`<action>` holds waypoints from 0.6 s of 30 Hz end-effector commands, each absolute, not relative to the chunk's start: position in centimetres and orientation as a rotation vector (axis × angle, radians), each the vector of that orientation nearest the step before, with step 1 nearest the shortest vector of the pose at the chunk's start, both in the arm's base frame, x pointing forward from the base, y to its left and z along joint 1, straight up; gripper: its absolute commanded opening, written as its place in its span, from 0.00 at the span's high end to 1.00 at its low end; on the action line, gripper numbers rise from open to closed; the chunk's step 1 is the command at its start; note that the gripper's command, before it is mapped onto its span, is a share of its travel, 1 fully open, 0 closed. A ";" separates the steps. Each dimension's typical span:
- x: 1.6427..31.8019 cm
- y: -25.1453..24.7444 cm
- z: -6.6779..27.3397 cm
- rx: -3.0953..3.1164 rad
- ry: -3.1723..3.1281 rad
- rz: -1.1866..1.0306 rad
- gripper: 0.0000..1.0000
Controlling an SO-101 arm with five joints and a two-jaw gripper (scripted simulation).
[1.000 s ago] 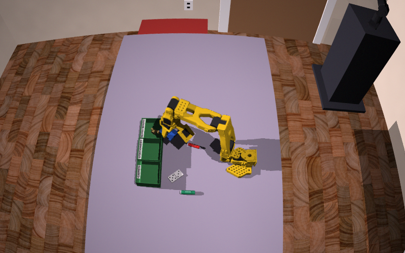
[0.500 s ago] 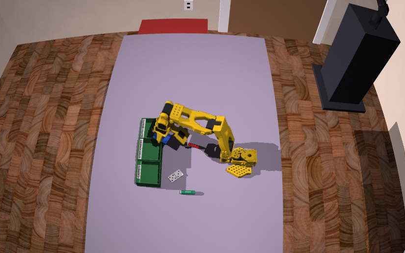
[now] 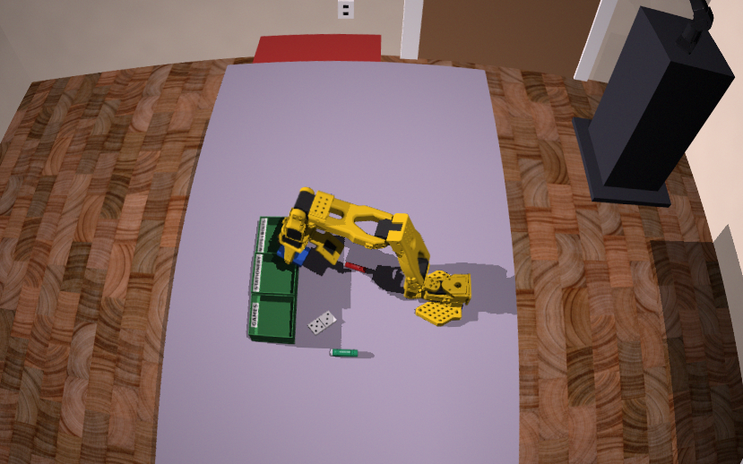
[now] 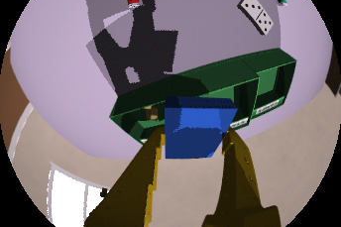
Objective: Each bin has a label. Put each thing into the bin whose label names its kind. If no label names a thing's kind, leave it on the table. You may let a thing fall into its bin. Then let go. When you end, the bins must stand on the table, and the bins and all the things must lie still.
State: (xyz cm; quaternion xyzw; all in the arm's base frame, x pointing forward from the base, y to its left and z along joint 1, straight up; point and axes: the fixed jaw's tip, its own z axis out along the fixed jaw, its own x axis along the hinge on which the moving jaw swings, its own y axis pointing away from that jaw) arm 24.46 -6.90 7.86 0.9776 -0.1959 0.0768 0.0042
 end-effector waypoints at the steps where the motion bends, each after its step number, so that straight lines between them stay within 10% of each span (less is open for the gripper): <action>1: 25.7 -6.5 8.9 3.070 -0.512 0.342 1.00; 18: 28.4 -4.6 8.9 3.086 -0.145 0.425 1.00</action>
